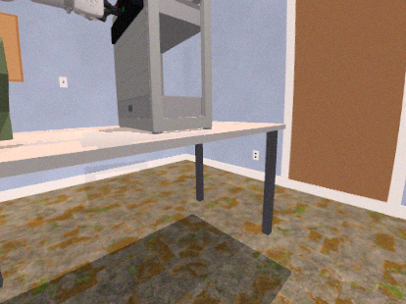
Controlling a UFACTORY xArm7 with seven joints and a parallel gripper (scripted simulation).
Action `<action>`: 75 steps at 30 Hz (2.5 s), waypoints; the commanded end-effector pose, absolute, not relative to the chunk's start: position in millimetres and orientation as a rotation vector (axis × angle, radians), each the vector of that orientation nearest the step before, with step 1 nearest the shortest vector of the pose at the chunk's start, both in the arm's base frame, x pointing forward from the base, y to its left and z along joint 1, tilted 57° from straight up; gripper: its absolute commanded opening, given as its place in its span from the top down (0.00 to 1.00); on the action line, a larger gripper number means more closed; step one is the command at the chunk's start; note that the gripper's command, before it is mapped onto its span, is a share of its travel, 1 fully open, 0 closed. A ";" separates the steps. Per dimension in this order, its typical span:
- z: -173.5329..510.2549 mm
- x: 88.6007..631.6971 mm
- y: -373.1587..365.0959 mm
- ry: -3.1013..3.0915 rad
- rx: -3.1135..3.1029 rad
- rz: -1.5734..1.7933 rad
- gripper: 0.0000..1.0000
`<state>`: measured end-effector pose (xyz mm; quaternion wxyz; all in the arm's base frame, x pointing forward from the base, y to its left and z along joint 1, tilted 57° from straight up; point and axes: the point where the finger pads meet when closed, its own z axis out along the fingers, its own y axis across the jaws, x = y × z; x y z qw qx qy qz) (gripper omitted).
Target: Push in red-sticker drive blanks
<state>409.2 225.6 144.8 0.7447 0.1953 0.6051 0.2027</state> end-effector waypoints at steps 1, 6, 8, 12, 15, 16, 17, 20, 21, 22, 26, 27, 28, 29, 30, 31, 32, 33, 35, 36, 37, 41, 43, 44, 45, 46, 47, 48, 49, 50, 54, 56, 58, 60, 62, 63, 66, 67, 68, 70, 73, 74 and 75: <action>145.5 409.2 227.7 1.324 0.428 0.449 1.00; 146.0 411.7 227.6 1.324 0.428 0.449 1.00; 146.7 414.9 227.5 1.324 0.428 0.449 1.00; 147.5 418.9 227.4 1.324 0.428 0.449 1.00; 147.6 419.0 227.4 1.324 0.428 0.449 1.00; 147.6 419.0 227.4 1.324 0.428 0.449 1.00; 147.6 419.0 227.4 1.324 0.428 0.449 1.00; 147.6 419.0 227.4 1.324 0.428 0.449 1.00; 147.6 419.0 227.4 1.324 0.428 0.449 1.00; 147.6 419.0 227.4 1.324 0.428 0.449 1.00; 148.0 420.7 227.3 1.324 0.428 0.449 1.00; 148.1 421.3 227.3 1.324 0.428 0.449 1.00; 148.2 421.7 227.3 1.324 0.428 0.449 1.00; 148.3 421.9 227.3 1.324 0.428 0.449 1.00; 148.3 421.9 227.3 1.324 0.428 0.449 1.00; 148.3 421.9 227.3 1.324 0.428 0.449 1.00; 148.3 421.9 227.3 1.324 0.428 0.449 1.00; 148.3 421.9 227.3 1.324 0.428 0.449 1.00; 148.3 421.9 227.3 1.324 0.428 0.449 1.00; 148.3 421.9 227.3 1.324 0.428 0.449 1.00; 148.3 421.9 227.3 1.324 0.428 0.449 1.00; 148.4 422.5 227.3 1.324 0.428 0.449 1.00; 148.7 423.7 227.3 1.324 0.428 0.449 1.00; 148.8 424.2 227.3 1.324 0.428 0.449 1.00; 148.9 424.6 227.3 1.324 0.428 0.449 1.00; 149.0 424.8 227.2 1.324 0.428 0.449 1.00; 149.0 424.8 227.2 1.324 0.428 0.449 1.00; 149.0 424.8 227.2 1.324 0.428 0.449 1.00; 149.0 424.8 227.2 1.324 0.428 0.449 1.00; 149.0 424.8 227.2 1.324 0.428 0.449 1.00; 149.0 424.8 227.2 1.324 0.428 0.449 1.00; 149.0 424.8 227.2 1.324 0.428 0.449 1.00; 149.1 425.4 227.2 1.324 0.428 0.449 1.00; 149.4 426.6 227.2 1.324 0.428 0.449 1.00; 149.6 427.5 227.2 1.324 0.428 0.449 1.00; 149.7 427.7 227.2 1.324 0.428 0.449 1.00; 149.7 427.7 227.2 1.324 0.428 0.449 1.00; 149.7 427.7 227.2 1.324 0.428 0.449 1.00; 149.7 427.7 227.2 1.324 0.428 0.449 1.00; 149.7 427.7 227.2 1.324 0.428 0.449 1.00; 149.7 427.8 227.2 1.324 0.428 0.449 1.00; 149.7 428.0 227.2 1.324 0.428 0.449 1.00; 149.8 428.3 227.2 1.324 0.428 0.449 1.00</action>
